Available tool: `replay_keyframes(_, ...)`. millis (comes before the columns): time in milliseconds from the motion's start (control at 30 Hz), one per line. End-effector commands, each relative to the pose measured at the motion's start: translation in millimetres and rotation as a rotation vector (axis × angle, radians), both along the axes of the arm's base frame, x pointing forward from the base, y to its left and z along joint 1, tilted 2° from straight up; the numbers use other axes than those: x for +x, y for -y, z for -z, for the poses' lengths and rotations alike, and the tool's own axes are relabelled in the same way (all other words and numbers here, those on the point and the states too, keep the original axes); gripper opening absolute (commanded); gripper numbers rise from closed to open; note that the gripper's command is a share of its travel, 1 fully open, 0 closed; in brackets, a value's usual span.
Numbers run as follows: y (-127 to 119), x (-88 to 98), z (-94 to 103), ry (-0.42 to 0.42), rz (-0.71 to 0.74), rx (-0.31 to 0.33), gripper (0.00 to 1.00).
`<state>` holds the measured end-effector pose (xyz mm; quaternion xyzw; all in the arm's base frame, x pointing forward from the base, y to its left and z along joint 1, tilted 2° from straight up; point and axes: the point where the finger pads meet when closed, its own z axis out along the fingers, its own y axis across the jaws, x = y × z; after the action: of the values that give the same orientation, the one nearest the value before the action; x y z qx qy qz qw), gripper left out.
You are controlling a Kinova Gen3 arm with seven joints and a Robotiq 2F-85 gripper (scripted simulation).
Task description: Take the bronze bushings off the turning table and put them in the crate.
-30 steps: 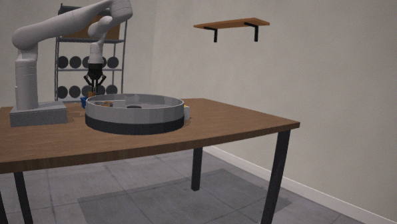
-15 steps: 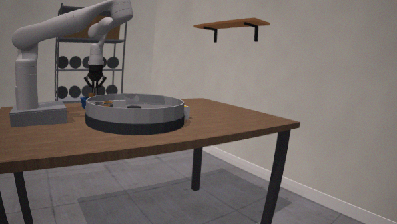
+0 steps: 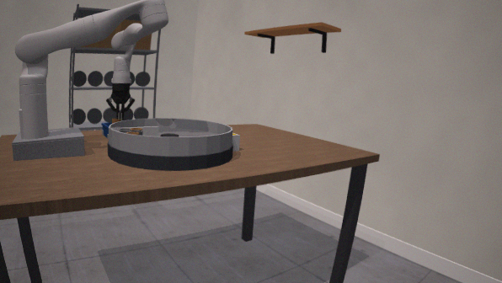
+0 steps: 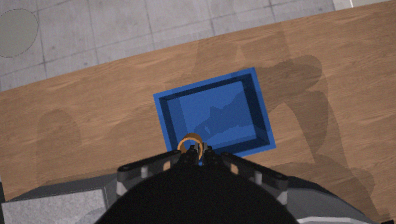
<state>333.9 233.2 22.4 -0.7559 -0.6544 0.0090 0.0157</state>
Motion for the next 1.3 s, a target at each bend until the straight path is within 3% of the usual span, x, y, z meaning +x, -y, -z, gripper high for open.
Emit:
replay_keyframes(0,-2,-1.4,2.5,-0.001,0.003,0.003,0.0)
replay_keyframes(1267,0,-0.3,16.5,-0.002,-0.002,0.0,0.0)
